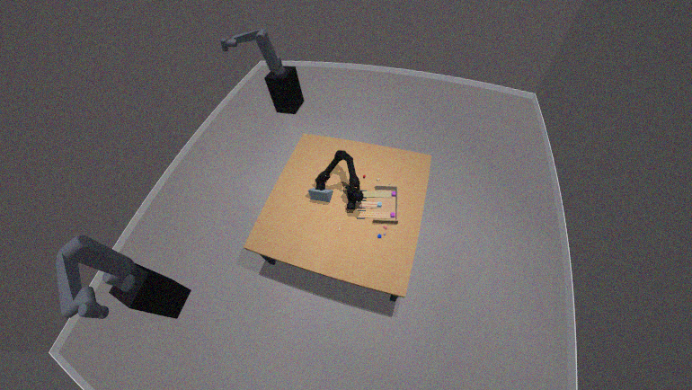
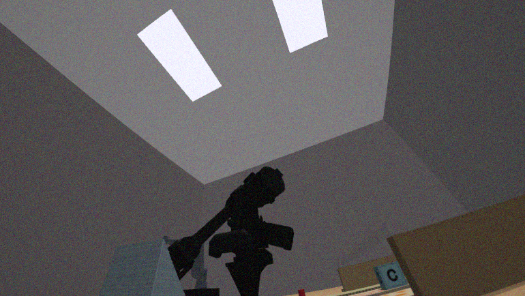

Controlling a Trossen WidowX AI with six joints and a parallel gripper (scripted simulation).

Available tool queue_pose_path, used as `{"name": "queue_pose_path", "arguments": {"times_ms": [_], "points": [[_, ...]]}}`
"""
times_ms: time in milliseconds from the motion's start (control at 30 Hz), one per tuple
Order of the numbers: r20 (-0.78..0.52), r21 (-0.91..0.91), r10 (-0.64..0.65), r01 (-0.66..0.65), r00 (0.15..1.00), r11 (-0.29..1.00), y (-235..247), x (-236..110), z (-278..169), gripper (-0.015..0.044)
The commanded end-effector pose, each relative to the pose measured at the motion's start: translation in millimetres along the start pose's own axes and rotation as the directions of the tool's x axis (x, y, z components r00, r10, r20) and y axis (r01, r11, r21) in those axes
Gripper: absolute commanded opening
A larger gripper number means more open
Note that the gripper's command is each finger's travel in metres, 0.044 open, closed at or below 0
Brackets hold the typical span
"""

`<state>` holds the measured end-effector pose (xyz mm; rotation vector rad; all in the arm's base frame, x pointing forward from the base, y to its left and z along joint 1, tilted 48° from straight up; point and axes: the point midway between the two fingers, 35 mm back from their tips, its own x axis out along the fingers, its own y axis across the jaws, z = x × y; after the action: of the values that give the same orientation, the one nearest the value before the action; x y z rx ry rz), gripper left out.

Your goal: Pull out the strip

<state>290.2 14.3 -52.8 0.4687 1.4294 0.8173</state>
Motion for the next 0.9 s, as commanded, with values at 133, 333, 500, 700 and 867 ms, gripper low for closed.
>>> {"name": "queue_pose_path", "arguments": {"times_ms": [133,333,500,700,867], "points": [[-0.029,0.01,0.003,-0.003,1.0,1.0,1,5,-20,0.0],[-0.029,0.011,0.003,-0.003,1.0,1.0,0,5,-29,0.0],[-0.029,0.011,0.003,-0.003,1.0,1.0,0,5,-36,0.0],[-0.03,0.011,0.003,-0.003,1.0,1.0,0,5,-45,0.0],[-0.03,0.011,0.003,-0.003,1.0,1.0,0,4,-52,0.0]]}}
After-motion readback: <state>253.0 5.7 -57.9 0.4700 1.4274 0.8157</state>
